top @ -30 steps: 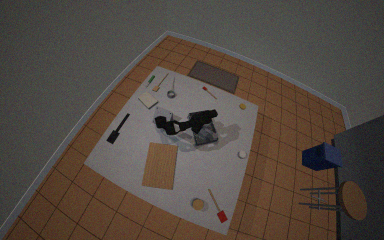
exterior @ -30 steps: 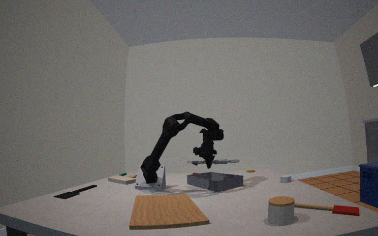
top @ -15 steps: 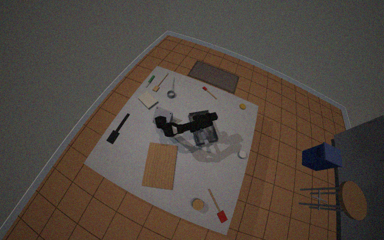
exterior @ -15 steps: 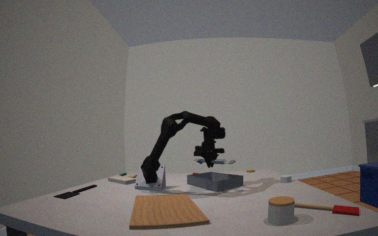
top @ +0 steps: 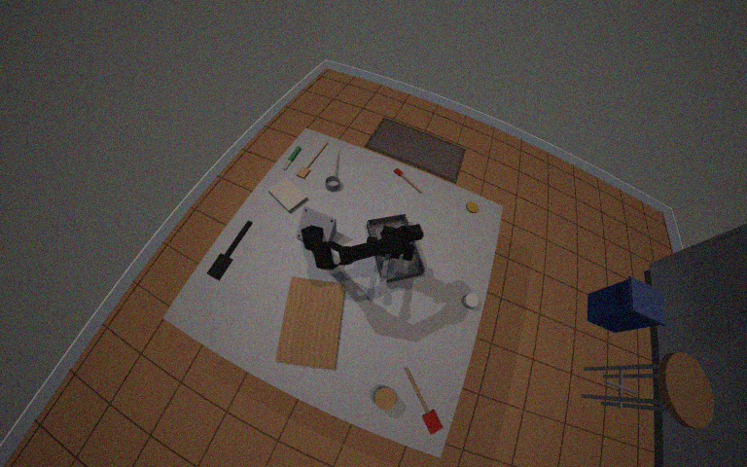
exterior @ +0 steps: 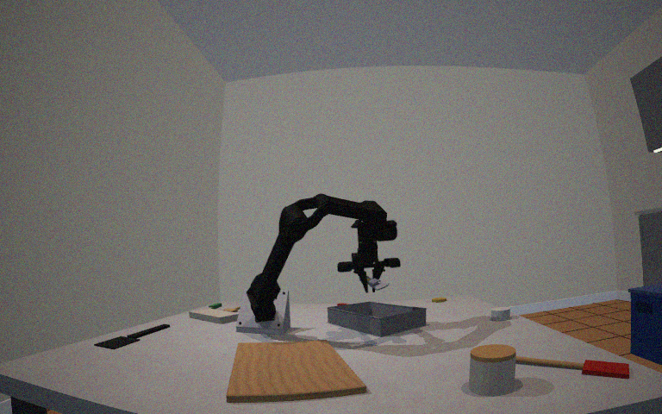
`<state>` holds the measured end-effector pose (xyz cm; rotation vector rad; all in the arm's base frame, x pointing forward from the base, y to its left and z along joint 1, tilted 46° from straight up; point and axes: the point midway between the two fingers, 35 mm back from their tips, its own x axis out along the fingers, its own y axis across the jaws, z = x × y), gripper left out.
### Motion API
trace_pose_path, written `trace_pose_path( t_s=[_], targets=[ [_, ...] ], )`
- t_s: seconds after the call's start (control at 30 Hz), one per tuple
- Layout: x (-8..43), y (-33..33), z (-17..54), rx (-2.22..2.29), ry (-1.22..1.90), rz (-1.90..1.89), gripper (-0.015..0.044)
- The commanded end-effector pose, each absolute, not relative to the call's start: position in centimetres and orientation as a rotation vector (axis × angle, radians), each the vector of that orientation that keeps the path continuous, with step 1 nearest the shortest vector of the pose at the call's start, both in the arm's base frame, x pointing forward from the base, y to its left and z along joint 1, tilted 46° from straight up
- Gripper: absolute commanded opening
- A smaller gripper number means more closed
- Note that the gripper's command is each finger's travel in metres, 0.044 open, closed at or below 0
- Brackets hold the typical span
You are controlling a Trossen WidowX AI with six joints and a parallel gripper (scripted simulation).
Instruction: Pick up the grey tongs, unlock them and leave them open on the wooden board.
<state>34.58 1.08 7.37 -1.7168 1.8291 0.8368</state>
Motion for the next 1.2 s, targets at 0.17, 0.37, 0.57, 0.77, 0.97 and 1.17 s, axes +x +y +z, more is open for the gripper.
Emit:
trace_pose_path(
  t_s=[0.17, 0.37, 0.57, 0.77, 0.97, 1.17],
  targets=[
    [34.8, 0.3, 9.0, -1.506, 1.835, 0.481, -0.015],
    [34.8, -0.3, 9.9, -1.352, 1.818, 0.259, -0.015],
    [34.7, -0.9, 10.7, -1.193, 1.784, 0.048, -0.015],
    [34.7, -1.4, 11.6, -1.03, 1.734, -0.153, -0.015],
    [34.6, -2.0, 12.5, -0.862, 1.669, -0.343, -0.015],
    [34.4, -2.5, 13.4, -0.692, 1.591, -0.522, -0.015]
  ],
)
